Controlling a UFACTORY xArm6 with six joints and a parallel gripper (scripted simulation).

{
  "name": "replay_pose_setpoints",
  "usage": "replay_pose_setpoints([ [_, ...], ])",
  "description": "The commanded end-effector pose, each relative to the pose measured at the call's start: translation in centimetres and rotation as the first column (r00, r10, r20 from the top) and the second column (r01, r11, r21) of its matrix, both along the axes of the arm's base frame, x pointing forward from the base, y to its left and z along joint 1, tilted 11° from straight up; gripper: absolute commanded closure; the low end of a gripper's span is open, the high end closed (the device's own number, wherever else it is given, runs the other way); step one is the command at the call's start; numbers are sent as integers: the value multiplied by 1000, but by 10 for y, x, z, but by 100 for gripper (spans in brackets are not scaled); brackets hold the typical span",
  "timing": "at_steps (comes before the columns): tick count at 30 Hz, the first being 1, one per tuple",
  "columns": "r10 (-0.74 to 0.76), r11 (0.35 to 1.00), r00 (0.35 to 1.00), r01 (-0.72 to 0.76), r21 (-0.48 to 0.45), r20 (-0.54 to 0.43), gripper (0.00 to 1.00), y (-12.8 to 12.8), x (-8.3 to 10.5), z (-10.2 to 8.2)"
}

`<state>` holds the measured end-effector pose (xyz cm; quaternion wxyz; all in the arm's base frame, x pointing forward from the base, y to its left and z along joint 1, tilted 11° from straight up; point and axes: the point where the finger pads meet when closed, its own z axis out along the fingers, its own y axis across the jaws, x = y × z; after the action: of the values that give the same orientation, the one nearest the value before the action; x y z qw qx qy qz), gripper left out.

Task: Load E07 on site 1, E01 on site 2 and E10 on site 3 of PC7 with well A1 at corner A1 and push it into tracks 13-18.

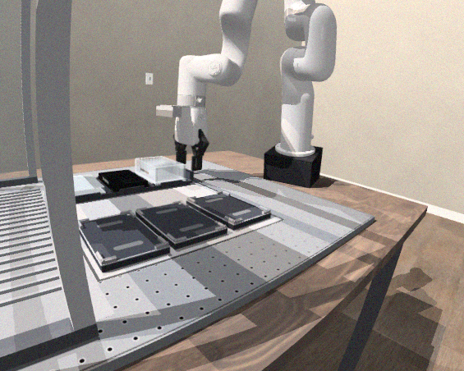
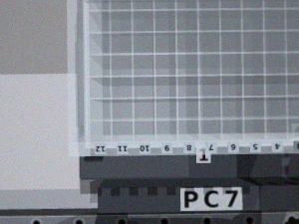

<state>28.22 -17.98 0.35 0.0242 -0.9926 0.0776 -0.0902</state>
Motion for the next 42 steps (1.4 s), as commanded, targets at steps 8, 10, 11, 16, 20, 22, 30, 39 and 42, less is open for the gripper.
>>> replay_pose_setpoints([
  [8,0,1000,1000,0,-1,2,18,0,2,-6],
  [10,0,1000,1000,0,-1,2,18,0,2,-7],
  [11,0,1000,1000,0,-1,2,18,0,2,-7],
  [16,0,1000,1000,0,-1,2,18,0,3,-11],
  [20,0,1000,1000,0,-1,2,18,0,3,-13],
  [22,0,1000,1000,0,-1,2,18,0,3,-13],
  [30,0,1000,1000,0,-1,2,18,0,4,-17],
  [39,0,1000,1000,0,-1,2,18,0,4,-17],
  [42,0,1000,1000,0,-1,2,18,0,6,-17],
])
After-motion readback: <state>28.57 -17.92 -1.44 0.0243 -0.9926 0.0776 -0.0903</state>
